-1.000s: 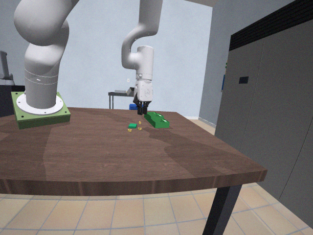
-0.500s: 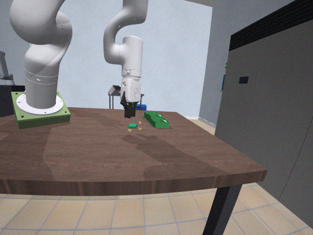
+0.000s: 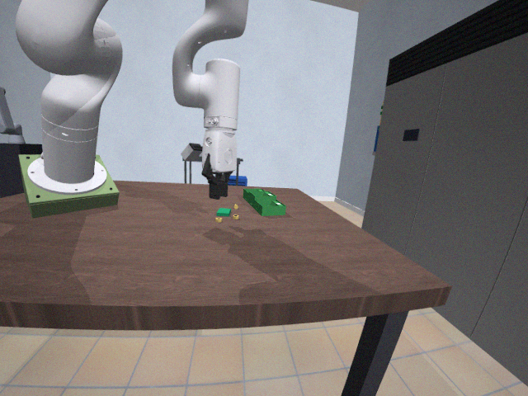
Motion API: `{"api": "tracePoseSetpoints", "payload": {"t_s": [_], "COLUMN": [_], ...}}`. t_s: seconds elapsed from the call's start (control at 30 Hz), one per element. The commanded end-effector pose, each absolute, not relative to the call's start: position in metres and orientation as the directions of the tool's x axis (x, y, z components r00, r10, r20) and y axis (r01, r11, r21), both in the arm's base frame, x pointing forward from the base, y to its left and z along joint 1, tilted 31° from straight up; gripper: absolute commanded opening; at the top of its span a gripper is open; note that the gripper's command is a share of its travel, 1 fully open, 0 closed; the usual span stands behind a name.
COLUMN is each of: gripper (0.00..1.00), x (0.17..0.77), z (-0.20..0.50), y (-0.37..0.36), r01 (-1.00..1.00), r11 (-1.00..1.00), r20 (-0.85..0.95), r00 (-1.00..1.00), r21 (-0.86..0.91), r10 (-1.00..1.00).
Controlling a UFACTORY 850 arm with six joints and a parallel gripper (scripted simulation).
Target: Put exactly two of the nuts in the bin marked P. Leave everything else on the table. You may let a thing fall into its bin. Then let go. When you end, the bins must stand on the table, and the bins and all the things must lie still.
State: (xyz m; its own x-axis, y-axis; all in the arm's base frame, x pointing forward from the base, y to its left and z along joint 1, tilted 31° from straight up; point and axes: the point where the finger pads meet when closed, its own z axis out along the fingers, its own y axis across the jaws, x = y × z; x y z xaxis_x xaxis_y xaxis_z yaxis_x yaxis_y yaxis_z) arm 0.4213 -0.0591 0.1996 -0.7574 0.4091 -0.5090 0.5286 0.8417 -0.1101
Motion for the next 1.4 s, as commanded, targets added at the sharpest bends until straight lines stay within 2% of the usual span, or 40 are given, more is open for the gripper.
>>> {"api": "tracePoseSetpoints", "payload": {"t_s": [0.0,0.5,1.03,1.37], "gripper": [0.3,0.3,0.3,0.3], "x": [0.423,0.424,0.445,0.447], "z": [0.2,0.2,0.152,0.148], "y": [-0.057,-0.056,-0.076,-0.077], "r01": [0.529,0.529,0.529,0.529], "r11": [0.842,0.842,0.842,0.842], "r20": [-0.51,-0.51,-0.51,-0.51], "r00": [-0.757,-0.757,-0.757,-0.757], "r21": [-0.11,-0.11,-0.11,-0.11], "r10": [0.409,0.409,0.409,0.409]}}
